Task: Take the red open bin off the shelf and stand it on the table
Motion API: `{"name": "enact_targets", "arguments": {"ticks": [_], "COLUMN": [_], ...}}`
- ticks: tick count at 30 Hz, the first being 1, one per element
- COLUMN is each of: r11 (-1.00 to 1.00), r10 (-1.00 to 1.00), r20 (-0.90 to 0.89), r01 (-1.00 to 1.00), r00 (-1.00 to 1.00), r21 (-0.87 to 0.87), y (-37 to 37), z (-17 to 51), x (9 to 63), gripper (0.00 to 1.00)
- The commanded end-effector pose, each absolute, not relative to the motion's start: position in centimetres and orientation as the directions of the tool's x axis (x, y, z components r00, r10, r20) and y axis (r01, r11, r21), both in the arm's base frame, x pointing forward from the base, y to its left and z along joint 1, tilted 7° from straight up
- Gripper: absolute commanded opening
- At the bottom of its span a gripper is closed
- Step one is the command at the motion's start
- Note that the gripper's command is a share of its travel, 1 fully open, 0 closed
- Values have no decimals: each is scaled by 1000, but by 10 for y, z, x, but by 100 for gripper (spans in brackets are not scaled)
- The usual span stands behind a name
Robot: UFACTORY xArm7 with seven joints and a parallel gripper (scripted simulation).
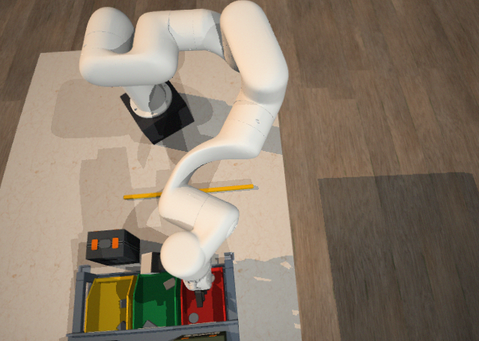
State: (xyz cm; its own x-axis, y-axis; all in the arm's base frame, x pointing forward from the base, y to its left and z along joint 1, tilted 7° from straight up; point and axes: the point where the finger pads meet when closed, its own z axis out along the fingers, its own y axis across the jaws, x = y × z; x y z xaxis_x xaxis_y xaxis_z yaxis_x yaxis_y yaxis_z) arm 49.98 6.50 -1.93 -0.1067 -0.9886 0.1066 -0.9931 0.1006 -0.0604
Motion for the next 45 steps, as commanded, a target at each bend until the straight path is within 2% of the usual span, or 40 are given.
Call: {"name": "enact_targets", "arguments": {"ticks": [1, 45], "r11": [100, 100], "r10": [-989, -989], "r20": [106, 106], "r01": [-993, -993], "r00": [-107, -107], "r21": [-64, -64], "y": [65, 63], "z": [-23, -43], "x": [501, 502], "gripper": [100, 100]}}
